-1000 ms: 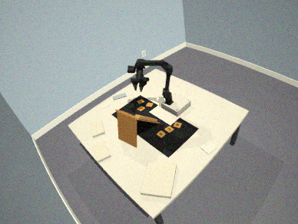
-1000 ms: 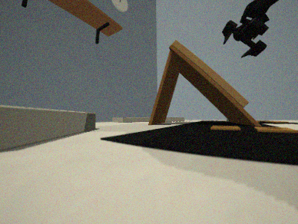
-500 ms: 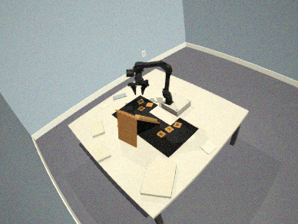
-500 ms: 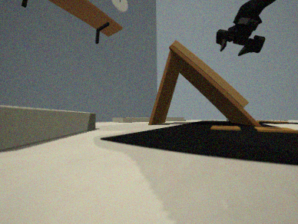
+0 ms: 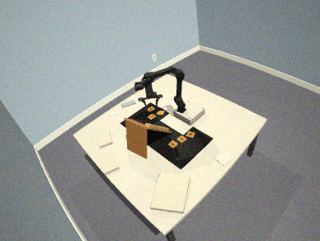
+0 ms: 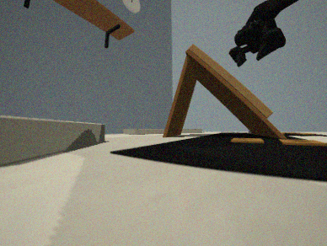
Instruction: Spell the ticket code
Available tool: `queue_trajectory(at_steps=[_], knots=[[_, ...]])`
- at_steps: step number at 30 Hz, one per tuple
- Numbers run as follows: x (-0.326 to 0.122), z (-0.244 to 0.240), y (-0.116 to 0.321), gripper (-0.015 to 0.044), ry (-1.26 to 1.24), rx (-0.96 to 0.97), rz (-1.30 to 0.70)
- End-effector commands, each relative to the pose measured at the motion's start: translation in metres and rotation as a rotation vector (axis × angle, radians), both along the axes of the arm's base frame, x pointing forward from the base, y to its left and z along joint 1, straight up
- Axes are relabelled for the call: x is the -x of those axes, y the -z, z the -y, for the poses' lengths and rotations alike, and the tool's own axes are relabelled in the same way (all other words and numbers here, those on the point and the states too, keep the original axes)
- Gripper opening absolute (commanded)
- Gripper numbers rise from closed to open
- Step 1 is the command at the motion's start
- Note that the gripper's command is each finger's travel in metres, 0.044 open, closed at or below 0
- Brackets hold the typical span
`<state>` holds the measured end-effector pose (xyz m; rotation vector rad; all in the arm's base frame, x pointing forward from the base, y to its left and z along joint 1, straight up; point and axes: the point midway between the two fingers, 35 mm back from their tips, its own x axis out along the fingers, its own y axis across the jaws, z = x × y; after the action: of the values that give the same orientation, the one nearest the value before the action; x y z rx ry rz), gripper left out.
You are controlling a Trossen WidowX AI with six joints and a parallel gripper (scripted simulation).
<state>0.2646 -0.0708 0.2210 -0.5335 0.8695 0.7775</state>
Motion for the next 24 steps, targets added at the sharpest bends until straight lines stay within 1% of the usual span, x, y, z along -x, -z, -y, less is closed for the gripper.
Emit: queue_trajectory(at_steps=[1, 12, 24], knots=[[-0.018, -0.048, 0.047, 0.034, 0.501, -0.169, -0.394], [-0.024, -0.083, 0.071, 0.034, 0.877, -0.226, -0.583], [-0.022, -0.137, 0.089, 0.034, 1.127, -0.253, -0.696]])
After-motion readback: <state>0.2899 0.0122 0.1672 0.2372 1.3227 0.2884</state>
